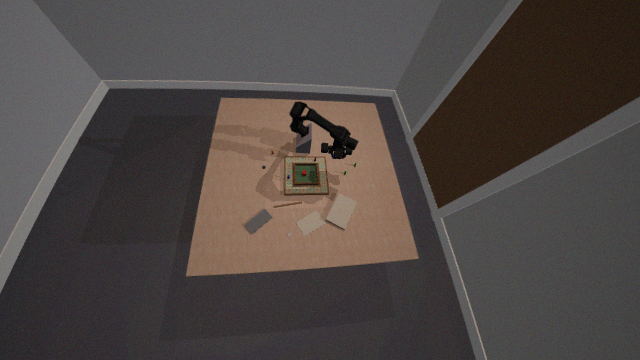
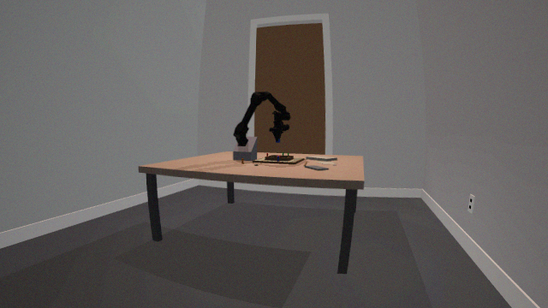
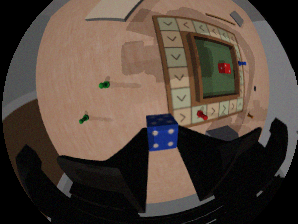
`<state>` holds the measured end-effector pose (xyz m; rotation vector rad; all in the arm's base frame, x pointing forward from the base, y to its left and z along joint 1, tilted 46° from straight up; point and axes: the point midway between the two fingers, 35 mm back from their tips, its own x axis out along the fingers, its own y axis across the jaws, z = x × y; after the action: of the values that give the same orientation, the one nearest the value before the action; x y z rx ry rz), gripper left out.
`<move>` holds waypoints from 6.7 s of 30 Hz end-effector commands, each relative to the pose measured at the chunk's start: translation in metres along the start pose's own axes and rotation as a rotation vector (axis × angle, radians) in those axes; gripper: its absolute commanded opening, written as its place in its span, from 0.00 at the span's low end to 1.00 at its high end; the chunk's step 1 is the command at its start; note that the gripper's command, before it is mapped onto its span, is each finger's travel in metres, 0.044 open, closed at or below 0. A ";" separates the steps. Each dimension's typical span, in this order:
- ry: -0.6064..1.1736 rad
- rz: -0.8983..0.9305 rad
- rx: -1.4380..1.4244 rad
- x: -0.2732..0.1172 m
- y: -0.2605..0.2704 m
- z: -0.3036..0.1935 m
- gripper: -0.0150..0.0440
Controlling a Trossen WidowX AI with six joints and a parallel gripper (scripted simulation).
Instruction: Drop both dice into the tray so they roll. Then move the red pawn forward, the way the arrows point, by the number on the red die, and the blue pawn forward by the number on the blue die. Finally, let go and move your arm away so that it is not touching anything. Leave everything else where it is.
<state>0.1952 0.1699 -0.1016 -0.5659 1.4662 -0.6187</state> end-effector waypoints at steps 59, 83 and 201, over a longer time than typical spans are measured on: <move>0.007 -0.025 -1.573 0.032 -0.127 0.086 0.25; -0.098 0.270 -1.661 0.046 -0.139 0.040 0.25; 0.012 0.038 -1.158 0.028 -0.116 0.061 0.64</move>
<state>0.2819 0.0599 -0.0293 -1.5955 1.7546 0.6169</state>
